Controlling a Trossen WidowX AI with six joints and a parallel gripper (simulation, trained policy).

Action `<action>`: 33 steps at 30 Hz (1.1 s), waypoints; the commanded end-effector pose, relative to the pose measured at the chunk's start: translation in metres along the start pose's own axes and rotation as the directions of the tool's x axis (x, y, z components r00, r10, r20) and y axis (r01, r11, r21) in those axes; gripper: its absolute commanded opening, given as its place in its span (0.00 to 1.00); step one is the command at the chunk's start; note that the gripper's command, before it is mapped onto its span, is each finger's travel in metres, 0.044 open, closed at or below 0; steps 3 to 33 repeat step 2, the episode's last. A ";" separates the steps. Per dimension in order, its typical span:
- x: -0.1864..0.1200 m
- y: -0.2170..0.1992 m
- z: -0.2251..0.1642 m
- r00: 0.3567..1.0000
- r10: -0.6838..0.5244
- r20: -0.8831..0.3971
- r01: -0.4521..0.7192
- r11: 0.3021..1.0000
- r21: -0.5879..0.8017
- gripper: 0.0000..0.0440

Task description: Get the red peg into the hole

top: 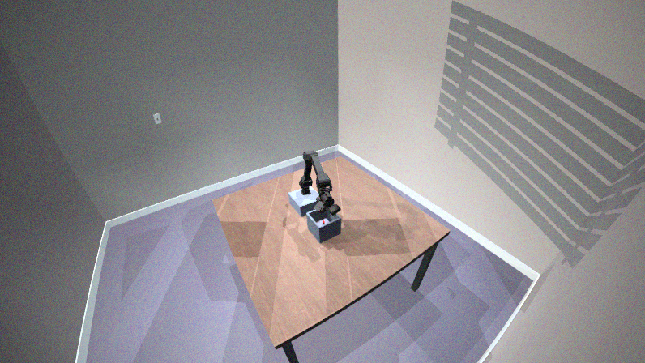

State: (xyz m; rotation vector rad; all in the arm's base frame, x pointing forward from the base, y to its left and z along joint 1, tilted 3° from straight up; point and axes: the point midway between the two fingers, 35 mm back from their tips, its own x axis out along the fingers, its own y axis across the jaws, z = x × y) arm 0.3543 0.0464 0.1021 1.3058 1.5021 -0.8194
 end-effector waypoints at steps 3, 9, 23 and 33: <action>-0.010 0.007 0.000 0.999 0.025 -0.035 -0.025 1.000 -0.008 0.05; -0.010 0.007 0.000 0.999 0.025 -0.035 -0.025 1.000 -0.008 0.05; -0.010 0.007 0.000 0.999 0.025 -0.035 -0.025 1.000 -0.008 0.05; -0.010 0.007 0.000 0.999 0.025 -0.035 -0.025 1.000 -0.008 0.05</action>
